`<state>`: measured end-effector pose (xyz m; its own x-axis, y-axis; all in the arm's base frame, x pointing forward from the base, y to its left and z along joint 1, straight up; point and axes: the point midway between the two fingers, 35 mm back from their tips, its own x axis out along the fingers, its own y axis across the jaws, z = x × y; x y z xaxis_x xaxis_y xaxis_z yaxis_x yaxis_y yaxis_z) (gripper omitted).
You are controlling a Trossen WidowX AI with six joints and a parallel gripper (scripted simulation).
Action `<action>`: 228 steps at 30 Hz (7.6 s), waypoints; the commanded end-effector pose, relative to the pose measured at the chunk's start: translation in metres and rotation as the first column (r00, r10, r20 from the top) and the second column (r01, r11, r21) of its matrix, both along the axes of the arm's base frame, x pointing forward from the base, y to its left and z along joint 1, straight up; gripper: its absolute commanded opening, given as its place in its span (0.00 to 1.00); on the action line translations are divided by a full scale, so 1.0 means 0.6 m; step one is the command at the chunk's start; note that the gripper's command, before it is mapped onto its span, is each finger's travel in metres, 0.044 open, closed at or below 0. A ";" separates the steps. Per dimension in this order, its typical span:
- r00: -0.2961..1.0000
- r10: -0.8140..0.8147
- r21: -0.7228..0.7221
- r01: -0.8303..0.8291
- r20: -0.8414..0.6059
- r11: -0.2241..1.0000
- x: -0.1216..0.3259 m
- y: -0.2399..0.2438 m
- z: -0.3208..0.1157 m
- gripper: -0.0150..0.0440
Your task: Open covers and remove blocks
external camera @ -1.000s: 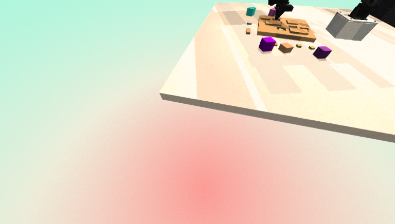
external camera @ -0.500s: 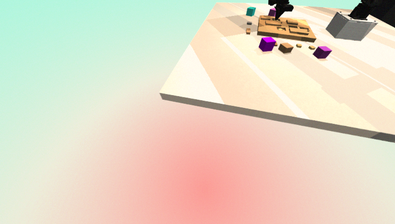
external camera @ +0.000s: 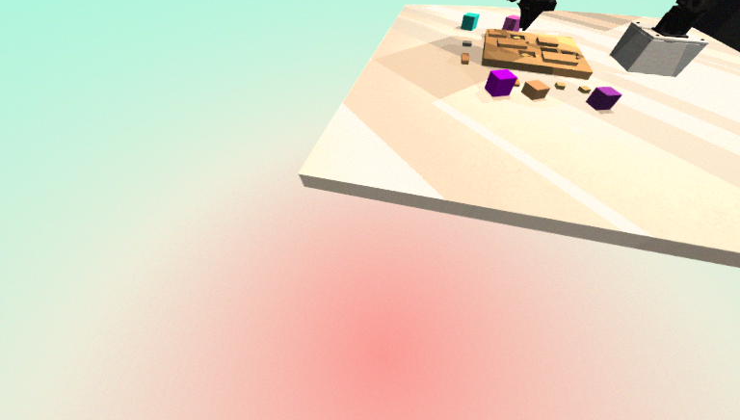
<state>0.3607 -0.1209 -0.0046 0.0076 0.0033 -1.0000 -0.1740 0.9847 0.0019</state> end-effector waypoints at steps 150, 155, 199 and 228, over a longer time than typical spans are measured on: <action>1.000 0.002 -0.009 -0.002 0.023 1.000 0.008 -0.003 0.072 0.39; 1.000 0.002 -0.009 -0.002 0.023 1.000 0.006 -0.003 0.095 0.39; 1.000 0.002 -0.018 -0.002 0.014 1.000 -0.173 -0.200 0.102 0.39; 1.000 0.002 -0.019 -0.002 0.014 1.000 -0.185 -0.218 0.040 0.39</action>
